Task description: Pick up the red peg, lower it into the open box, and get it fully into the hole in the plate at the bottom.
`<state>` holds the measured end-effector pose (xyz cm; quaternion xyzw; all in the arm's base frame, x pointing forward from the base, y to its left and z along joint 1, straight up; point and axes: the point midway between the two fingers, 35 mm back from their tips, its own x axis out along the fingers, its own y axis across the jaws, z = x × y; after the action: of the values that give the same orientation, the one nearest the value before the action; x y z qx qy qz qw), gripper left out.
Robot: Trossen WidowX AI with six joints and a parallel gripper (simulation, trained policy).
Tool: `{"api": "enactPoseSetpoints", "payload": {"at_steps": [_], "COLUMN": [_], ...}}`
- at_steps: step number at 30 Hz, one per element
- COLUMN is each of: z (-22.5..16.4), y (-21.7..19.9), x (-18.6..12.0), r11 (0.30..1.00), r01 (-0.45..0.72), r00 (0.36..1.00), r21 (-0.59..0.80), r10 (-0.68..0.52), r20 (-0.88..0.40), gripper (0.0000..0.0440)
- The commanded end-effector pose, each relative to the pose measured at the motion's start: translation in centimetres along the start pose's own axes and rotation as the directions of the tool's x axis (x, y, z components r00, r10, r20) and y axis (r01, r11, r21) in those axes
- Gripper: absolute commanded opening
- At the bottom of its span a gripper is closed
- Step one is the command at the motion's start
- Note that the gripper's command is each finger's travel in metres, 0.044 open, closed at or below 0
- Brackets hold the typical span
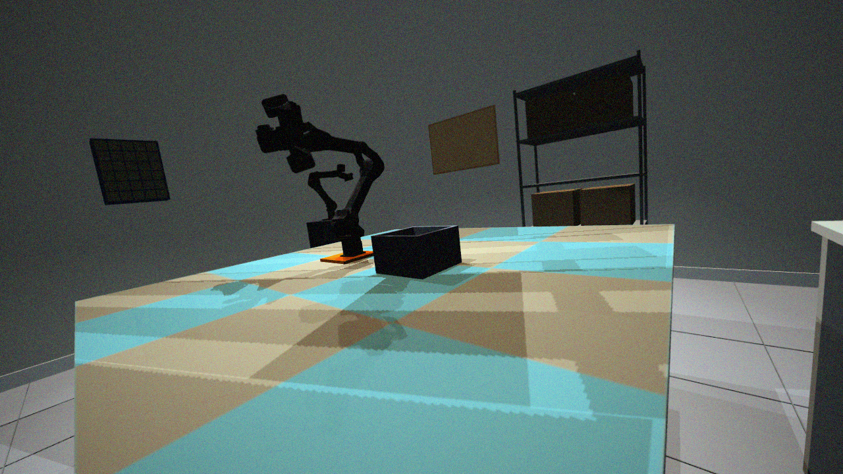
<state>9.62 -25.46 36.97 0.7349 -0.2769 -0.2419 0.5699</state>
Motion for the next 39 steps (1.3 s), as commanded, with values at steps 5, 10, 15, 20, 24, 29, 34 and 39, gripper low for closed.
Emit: {"api": "enactPoseSetpoints", "payload": {"at_steps": [5, 10, 15, 20, 24, 29, 34, 39], "z": [-5.2, -8.6, -11.9, -15.0, -17.2, -19.7, -21.5, -22.9], "y": [-1.6, -3.3, -5.4, -7.9, -10.1, -13.1, -16.2, -19.1], "x": [2.1, 2.7, 2.8, 2.4, 1.6, 0.1, -1.8, -4.0], "r11": [0.988, 0.967, 0.935, 0.888, 0.838, 0.757, 0.654, 0.534], "r01": [0.083, 0.143, 0.205, 0.270, 0.322, 0.387, 0.442, 0.478], "r00": [0.989, 0.967, 0.928, 0.870, 0.809, 0.714, 0.607, 0.496], "r21": [-0.132, -0.210, -0.290, -0.372, -0.440, -0.527, -0.614, -0.698], "r10": [-0.098, -0.182, -0.279, -0.390, -0.485, -0.607, -0.722, -0.819], "r20": [-0.110, -0.180, -0.245, -0.301, -0.332, -0.348, -0.332, -0.286], "gripper": [0.0440, 0.0440, 0.0440, 0.0440, 0.0440, 0.0440, 0.0440, 0.0440]}}
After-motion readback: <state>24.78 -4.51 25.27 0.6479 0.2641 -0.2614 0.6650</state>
